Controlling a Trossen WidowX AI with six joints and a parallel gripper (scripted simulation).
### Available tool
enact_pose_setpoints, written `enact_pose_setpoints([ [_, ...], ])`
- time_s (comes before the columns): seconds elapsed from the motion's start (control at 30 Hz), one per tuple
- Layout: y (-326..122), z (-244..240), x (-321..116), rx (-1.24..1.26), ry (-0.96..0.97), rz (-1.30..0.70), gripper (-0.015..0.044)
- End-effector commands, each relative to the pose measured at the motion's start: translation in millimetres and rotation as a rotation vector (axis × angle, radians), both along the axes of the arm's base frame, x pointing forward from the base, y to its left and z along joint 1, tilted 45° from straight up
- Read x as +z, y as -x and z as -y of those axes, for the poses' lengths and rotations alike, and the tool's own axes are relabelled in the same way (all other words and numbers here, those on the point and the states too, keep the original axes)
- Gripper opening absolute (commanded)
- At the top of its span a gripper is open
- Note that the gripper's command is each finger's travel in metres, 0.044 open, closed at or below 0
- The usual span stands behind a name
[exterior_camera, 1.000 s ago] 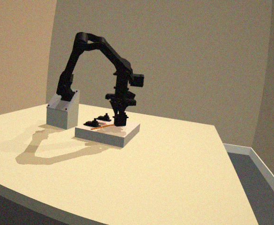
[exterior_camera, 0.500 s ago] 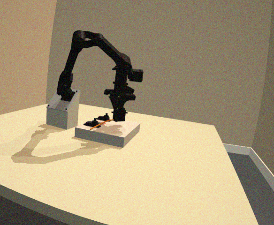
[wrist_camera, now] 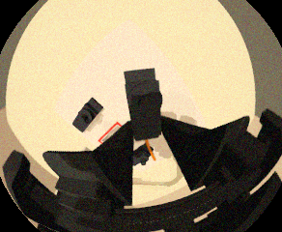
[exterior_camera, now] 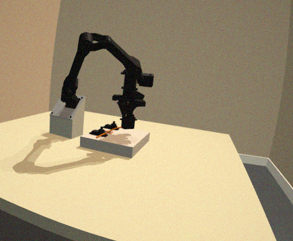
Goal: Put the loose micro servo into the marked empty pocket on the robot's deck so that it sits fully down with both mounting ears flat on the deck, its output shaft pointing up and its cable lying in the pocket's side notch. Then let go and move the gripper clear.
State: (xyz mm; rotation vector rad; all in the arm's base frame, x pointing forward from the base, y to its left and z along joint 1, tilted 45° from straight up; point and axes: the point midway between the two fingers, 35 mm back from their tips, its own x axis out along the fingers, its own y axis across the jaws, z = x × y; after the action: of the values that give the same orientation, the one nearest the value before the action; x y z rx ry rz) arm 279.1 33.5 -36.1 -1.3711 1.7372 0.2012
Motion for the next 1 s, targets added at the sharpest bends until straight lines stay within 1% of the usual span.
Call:
enact_pose_setpoints([
  [0.0,-1.7,4.1,6.0,-0.003,-0.005,0.005,0.0000],
  [0.17,-2.3,12.3,13.9,-0.008,-0.004,0.009,0.0000],
  [0.27,-2.3,12.3,13.9,-0.044,-0.004,0.045,0.0000],
  [0.97,-2.3,12.4,13.9,-0.543,-0.008,0.536,0.0000],
])
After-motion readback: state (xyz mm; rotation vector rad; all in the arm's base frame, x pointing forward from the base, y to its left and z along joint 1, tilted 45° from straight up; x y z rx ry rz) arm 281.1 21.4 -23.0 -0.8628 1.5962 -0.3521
